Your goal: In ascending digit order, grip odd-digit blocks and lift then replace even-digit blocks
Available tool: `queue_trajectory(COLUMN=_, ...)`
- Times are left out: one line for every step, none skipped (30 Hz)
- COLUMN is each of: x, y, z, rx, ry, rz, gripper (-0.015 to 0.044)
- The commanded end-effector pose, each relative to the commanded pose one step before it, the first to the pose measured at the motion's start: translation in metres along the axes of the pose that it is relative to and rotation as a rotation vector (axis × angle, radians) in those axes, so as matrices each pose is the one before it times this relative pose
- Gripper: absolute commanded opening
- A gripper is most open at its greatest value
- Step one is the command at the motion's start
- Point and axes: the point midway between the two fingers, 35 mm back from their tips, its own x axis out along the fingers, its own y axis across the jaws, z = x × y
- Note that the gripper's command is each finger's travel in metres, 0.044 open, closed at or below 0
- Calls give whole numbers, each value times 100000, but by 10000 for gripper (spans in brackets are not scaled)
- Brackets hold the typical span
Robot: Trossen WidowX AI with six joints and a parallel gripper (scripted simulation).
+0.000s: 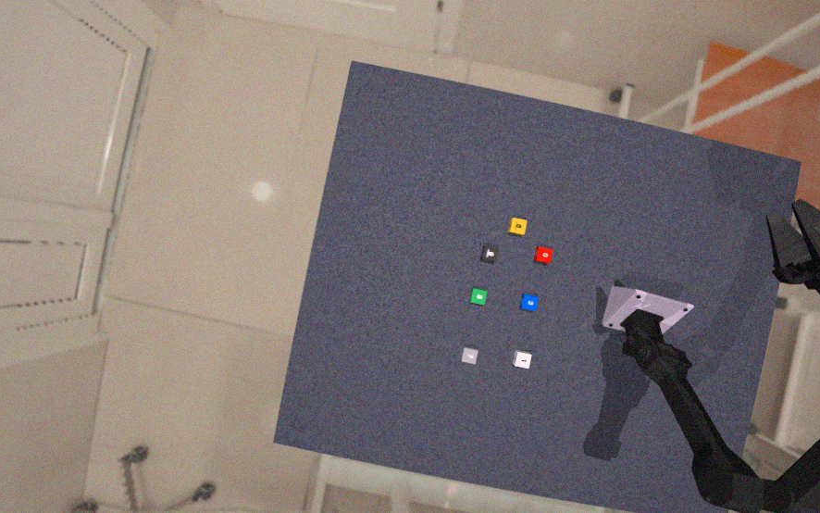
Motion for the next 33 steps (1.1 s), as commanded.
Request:
queue_trajectory(x=5472, y=-1513, z=-4675, rx=-34521, ry=18273, rz=-15141, gripper=400)
queue_trajectory(x=1051, y=127, z=-819, rx=-6688, ry=3765, rz=-2191, gripper=400)
queue_trajectory(x=1052, y=179, z=-807, rx=-6775, ry=3893, rz=-2052, gripper=400)
queue_trajectory(x=1047, y=229, z=-786, rx=-6820, ry=3994, rz=-1895, gripper=400)
queue_trajectory(x=1043, y=278, z=-763, rx=-6874, ry=4095, rz=-1736, gripper=400)
queue_trajectory(x=1039, y=324, z=-737, rx=-6925, ry=4190, rz=-1570, gripper=400)
queue_trajectory(x=1026, y=365, z=-701, rx=-6915, ry=4242, rz=-1387, gripper=400)
queue_trajectory(x=1016, y=404, z=-666, rx=-6922, ry=4299, rz=-1207, gripper=400)
queue_trajectory(x=1011, y=442, z=-631, rx=-6966, ry=4372, rz=-1030, gripper=400)
queue_trajectory(x=1008, y=479, z=-596, rx=-7027, ry=4451, rz=-851, gripper=400)
queue_trajectory(x=1008, y=514, z=-560, rx=-7106, ry=4537, rz=-666, gripper=400)
queue_trajectory(x=1006, y=546, z=-521, rx=-7173, ry=4609, rz=-473, gripper=400)
queue_trajectory(x=999, y=573, z=-477, rx=-7207, ry=4653, rz=-272, gripper=400)
queue_trajectory(x=994, y=597, z=-432, rx=-7248, ry=4696, rz=-66, gripper=400)
queue_trajectory(x=989, y=618, z=-386, rx=-7297, ry=4737, rz=145, gripper=400)
queue_trajectory(x=973, y=629, z=-335, rx=-7263, ry=4717, rz=356, gripper=400)
queue_trajectory(x=954, y=633, z=-282, rx=-7196, ry=4668, rz=563, gripper=400)
queue_trajectory(x=939, y=637, z=-233, rx=-7166, ry=4635, rz=771, gripper=400)
queue_trajectory(x=935, y=644, z=-187, rx=-7213, ry=4645, rz=989, gripper=400)
queue_trajectory(x=931, y=649, z=-141, rx=-7267, ry=4650, rz=1213, gripper=400)
queue_trajectory(x=924, y=648, z=-94, rx=-7298, ry=4631, rz=1440, gripper=400)
queue_trajectory(x=914, y=641, z=-47, rx=-7298, ry=4583, rz=1663, gripper=400)
queue_trajectory(x=907, y=635, z=-1, rx=-7335, ry=4548, rz=1898, gripper=400)
queue_trajectory(x=535, y=368, z=31, rx=-4355, ry=2668, rz=1235, gripper=400)
queue_trajectory(x=157, y=106, z=15, rx=-1280, ry=779, rz=378, gripper=400)
queue_trajectory(x=0, y=0, z=0, rx=0, ry=0, rz=0, gripper=400)
queue_trajectory(x=0, y=0, z=0, rx=0, ry=0, rz=0, gripper=400)
queue_trajectory(x=0, y=0, z=0, rx=0, ry=0, rz=0, gripper=400)
queue_trajectory(x=0, y=0, z=0, rx=0, ry=0, rz=0, gripper=400)
queue_trajectory(x=0, y=0, z=0, rx=0, ry=0, rz=0, gripper=400)
queue_trajectory(x=0, y=0, z=0, rx=0, ry=0, rz=0, gripper=400)
queue_trajectory(x=0, y=0, z=0, rx=0, ry=0, rz=0, gripper=400)
queue_trajectory(x=0, y=0, z=0, rx=0, ry=0, rz=0, gripper=400)
